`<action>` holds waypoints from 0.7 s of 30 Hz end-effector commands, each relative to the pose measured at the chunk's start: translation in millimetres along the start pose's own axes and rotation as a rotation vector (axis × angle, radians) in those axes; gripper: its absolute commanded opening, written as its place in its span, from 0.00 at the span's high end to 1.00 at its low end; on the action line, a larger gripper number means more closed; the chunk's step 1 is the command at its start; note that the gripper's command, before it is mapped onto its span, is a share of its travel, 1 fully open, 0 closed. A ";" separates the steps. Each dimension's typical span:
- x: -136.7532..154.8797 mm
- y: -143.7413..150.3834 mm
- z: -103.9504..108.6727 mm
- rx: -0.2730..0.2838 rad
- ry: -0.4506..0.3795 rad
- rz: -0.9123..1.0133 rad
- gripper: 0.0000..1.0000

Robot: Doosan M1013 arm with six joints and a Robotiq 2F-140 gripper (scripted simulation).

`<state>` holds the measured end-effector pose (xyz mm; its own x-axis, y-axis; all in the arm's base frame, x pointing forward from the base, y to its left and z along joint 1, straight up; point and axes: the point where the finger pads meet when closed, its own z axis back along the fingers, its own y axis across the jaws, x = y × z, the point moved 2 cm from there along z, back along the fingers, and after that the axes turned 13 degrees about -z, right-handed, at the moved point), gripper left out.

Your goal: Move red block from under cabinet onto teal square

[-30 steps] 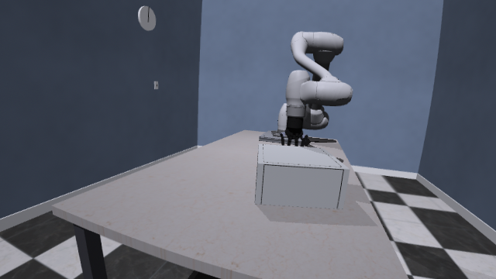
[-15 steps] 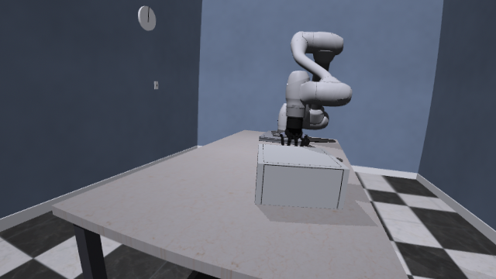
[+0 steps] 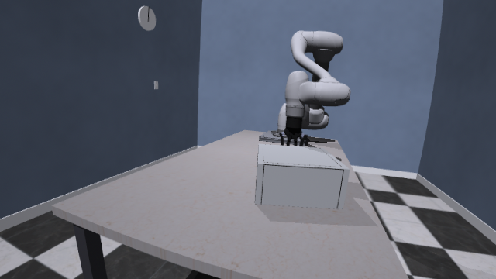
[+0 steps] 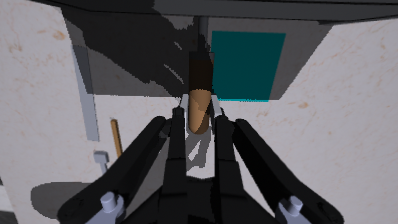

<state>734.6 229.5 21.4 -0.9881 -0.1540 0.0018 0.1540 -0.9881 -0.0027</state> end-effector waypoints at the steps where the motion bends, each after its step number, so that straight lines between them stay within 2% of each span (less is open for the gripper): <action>1: 8.2 2.3 0.0 -0.002 0.001 0.004 1.00; 21: 49.0 12.1 0.0 -0.002 0.001 0.005 1.00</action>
<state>696.7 213.7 21.4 -0.9878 -0.1556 0.0019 0.1556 -0.9878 -0.0026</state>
